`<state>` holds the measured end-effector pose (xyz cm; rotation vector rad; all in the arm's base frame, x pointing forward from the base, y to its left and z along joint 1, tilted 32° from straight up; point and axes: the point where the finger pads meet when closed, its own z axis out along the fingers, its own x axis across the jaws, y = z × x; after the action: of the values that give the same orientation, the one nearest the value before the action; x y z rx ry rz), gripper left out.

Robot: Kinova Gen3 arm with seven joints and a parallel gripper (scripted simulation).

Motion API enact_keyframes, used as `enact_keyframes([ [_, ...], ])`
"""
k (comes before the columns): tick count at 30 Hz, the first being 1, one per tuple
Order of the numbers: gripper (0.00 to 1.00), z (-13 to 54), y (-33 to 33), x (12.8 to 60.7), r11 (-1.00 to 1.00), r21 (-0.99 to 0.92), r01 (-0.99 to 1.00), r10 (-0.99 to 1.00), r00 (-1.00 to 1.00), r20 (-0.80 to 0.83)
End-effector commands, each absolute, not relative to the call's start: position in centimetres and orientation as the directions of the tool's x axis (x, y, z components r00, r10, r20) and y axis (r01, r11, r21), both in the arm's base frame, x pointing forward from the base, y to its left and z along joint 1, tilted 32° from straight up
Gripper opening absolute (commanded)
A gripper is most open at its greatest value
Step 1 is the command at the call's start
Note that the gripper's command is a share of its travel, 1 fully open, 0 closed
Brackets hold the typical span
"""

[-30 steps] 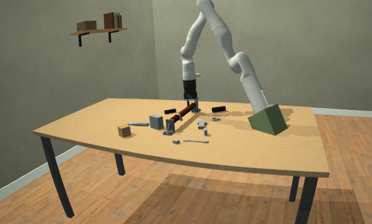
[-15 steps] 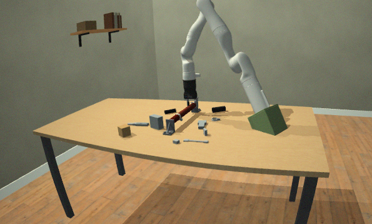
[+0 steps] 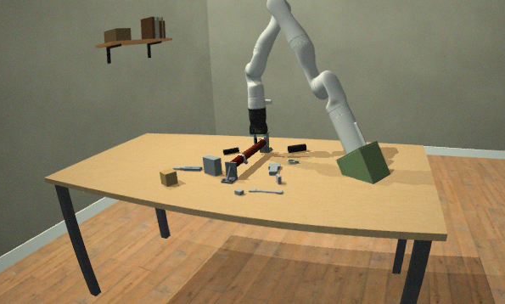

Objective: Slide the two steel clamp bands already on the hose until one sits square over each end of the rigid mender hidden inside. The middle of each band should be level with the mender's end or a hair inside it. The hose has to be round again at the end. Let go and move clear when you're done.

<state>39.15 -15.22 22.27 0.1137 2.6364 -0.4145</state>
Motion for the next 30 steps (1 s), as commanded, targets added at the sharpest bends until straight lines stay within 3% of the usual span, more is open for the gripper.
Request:
enact_keyframes([
  [1,1.00,22.4,-15.1,39.4,0.953,-0.266,0.147,0.006,-0.885,-0.465],
  [30,1.00,23.5,-15.1,38.6,0.950,-0.269,0.157,0.015,-0.887,-0.462],
])
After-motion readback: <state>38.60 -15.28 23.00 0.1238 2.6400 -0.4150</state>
